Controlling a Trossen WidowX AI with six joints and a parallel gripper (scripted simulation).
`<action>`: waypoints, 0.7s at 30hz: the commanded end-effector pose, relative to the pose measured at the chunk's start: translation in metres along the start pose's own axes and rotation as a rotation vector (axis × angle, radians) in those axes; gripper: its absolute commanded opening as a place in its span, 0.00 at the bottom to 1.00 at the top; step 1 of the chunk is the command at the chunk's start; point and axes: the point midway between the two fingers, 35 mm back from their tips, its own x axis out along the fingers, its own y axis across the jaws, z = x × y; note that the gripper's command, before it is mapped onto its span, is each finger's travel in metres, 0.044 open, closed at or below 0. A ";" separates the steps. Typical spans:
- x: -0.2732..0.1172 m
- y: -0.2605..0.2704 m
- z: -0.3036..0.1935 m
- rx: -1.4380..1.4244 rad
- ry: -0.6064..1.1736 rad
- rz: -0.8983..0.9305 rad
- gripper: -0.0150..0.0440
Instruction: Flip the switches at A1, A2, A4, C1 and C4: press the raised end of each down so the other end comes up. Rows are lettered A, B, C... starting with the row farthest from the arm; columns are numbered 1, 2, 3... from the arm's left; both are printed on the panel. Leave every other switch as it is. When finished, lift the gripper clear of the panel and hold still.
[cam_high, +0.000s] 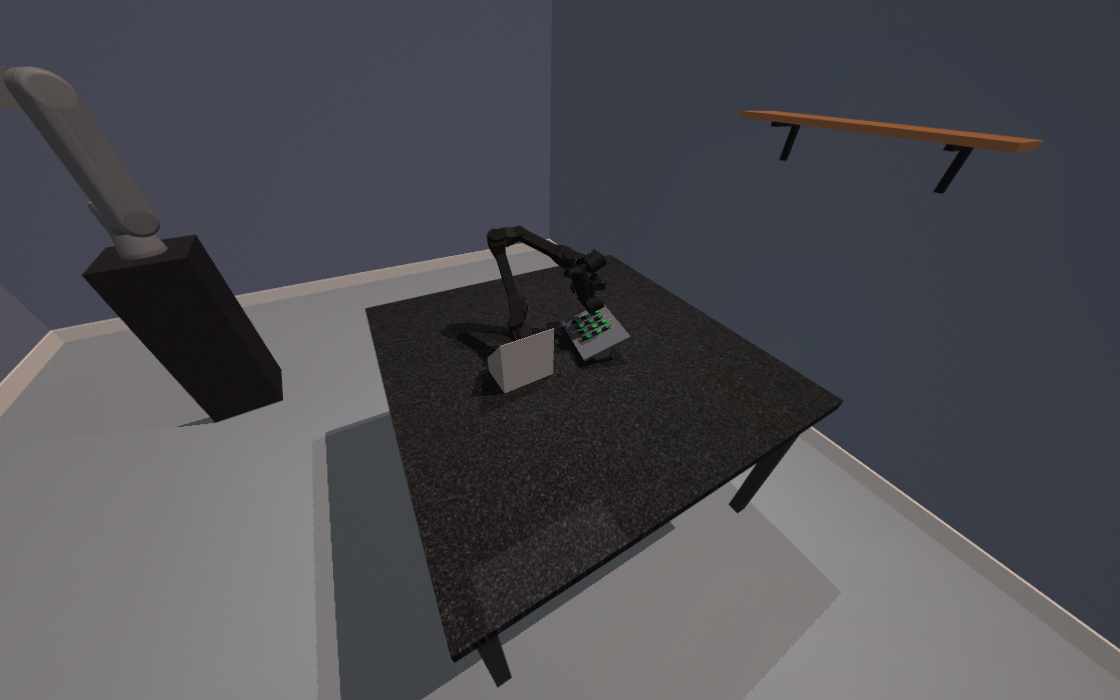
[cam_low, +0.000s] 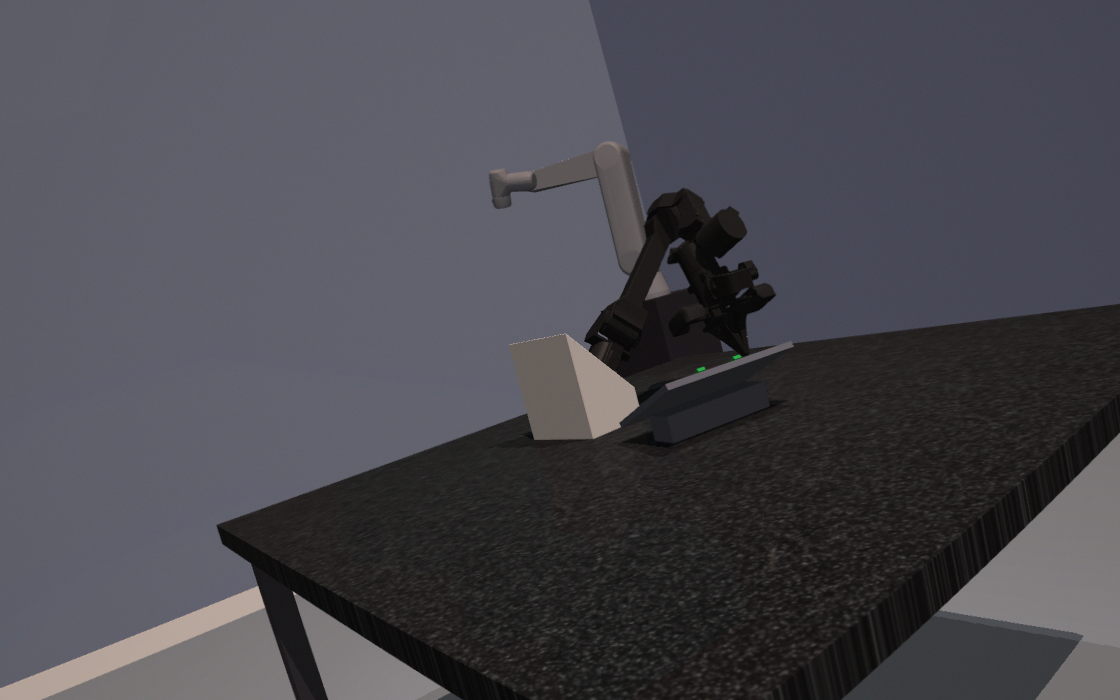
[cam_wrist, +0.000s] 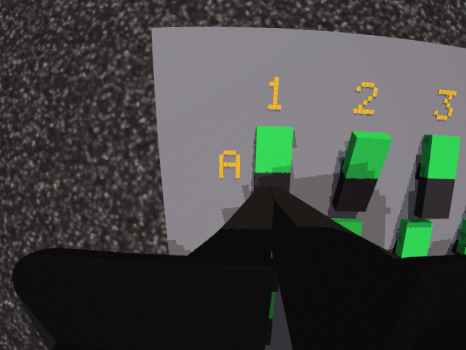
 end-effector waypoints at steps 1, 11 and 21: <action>0.001 -0.001 -0.001 0.008 0.002 -0.005 0.25; 0.003 -0.001 -0.001 0.008 0.002 -0.005 0.25; 0.004 -0.001 -0.001 0.008 0.002 -0.005 0.25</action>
